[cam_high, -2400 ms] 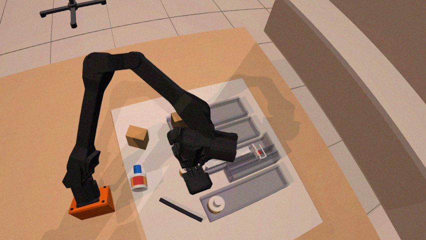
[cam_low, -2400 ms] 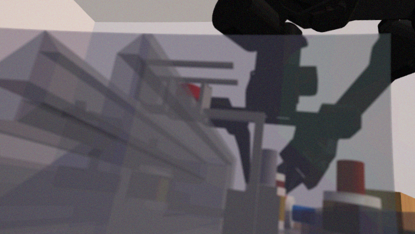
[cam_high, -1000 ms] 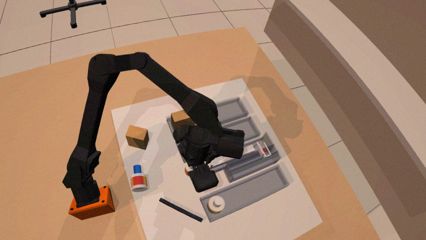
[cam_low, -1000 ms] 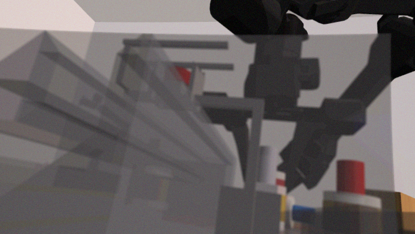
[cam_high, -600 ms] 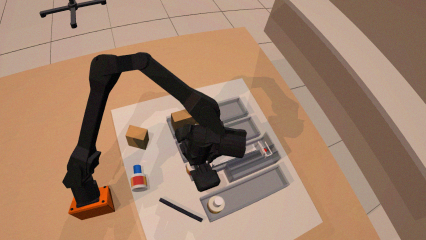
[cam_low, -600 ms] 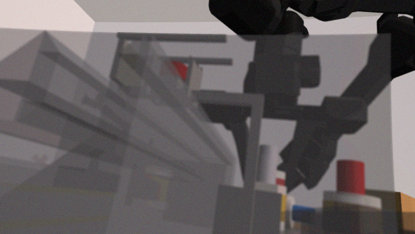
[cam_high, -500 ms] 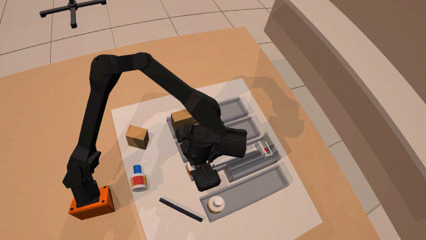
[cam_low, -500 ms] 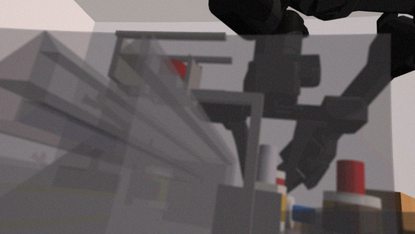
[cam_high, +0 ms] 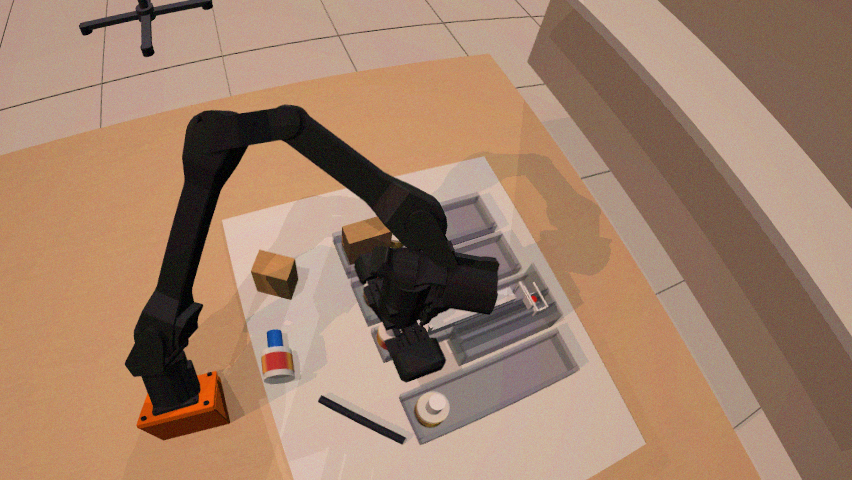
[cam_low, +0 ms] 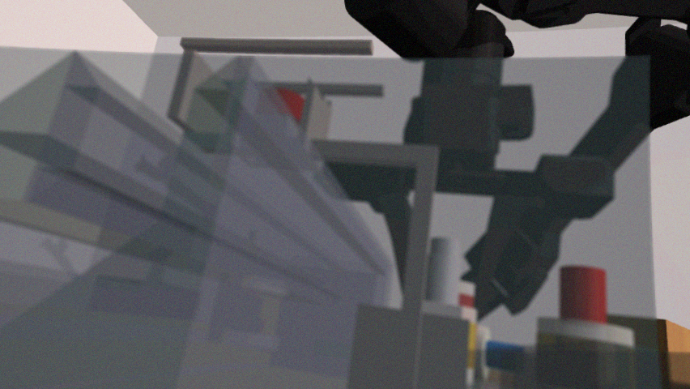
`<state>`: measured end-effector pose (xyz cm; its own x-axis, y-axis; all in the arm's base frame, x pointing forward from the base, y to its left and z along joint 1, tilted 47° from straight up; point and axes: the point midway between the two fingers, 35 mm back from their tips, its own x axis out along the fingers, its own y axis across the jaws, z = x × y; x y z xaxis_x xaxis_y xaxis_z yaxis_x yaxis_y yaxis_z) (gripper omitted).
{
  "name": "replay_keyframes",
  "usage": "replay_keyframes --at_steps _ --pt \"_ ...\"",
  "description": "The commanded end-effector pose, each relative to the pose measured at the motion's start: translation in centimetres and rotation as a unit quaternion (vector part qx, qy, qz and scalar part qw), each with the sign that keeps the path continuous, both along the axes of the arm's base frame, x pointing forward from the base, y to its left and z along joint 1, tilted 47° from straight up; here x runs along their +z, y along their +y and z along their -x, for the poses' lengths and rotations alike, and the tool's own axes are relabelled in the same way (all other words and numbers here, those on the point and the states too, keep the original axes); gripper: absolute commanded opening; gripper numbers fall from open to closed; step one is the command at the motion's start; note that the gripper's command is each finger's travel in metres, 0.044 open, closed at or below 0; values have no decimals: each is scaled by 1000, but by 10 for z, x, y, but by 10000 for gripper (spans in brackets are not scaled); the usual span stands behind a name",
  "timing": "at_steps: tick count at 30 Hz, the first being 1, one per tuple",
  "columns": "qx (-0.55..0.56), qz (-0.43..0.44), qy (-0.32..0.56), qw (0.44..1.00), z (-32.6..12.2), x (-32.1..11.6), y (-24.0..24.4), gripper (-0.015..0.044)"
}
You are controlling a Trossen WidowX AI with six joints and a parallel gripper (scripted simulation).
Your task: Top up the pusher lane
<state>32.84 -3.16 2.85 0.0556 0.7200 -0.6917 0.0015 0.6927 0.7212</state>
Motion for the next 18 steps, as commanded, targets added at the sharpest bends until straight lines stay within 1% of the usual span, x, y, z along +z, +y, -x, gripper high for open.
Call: replay_keyframes --at_steps 1,18 --pt "-5 1 -13 1000 -9 4 -3 0" --pt "-5 1 -13 1000 -13 6 -5 0"
